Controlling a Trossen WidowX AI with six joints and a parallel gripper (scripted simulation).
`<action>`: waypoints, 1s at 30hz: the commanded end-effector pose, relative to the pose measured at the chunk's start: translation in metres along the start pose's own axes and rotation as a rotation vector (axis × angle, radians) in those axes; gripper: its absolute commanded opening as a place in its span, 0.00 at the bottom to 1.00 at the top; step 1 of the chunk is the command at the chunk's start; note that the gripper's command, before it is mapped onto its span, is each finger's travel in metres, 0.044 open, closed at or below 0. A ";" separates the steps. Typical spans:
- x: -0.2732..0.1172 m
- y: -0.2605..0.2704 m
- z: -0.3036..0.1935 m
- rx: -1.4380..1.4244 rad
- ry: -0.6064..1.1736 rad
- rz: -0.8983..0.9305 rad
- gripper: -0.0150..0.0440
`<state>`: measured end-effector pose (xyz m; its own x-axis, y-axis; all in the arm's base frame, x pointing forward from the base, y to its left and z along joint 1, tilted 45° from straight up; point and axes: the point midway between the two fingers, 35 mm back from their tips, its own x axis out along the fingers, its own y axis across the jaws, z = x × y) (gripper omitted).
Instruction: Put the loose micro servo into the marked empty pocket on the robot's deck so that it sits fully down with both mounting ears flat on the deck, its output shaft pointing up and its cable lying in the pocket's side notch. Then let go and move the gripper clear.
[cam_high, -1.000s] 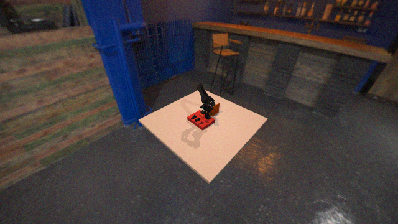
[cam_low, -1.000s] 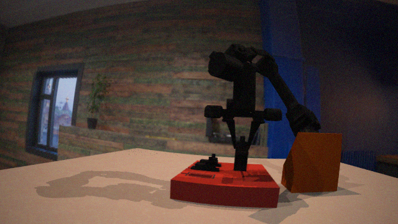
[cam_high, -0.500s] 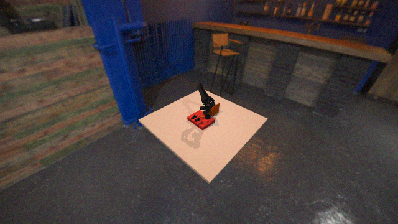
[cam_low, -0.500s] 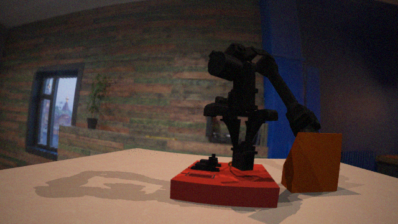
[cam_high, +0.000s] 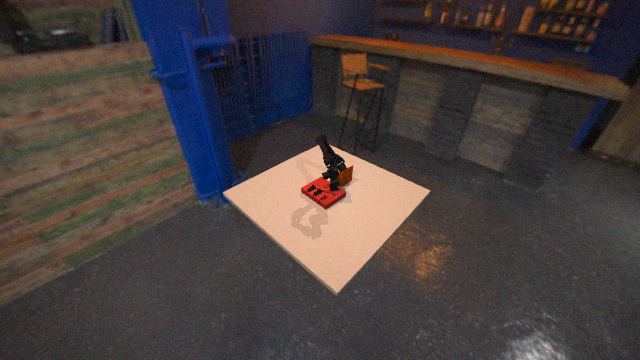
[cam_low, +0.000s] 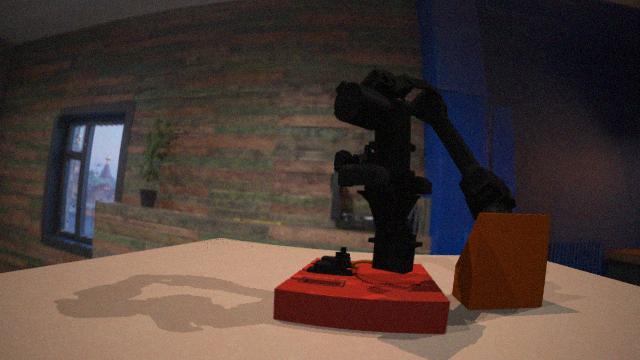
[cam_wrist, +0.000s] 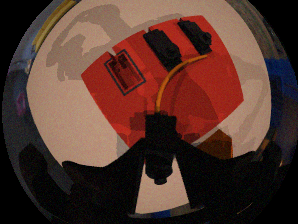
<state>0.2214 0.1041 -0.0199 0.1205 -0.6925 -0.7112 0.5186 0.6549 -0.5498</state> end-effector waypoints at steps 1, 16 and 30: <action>0.000 0.001 -0.001 -0.108 0.006 0.004 0.25; 0.000 0.001 -0.001 -0.566 0.005 0.005 0.25; -0.001 0.022 0.032 -0.564 0.003 0.005 0.25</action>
<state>0.2493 0.1077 -0.0194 0.1108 -0.6876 -0.7176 -0.0117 0.7211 -0.6927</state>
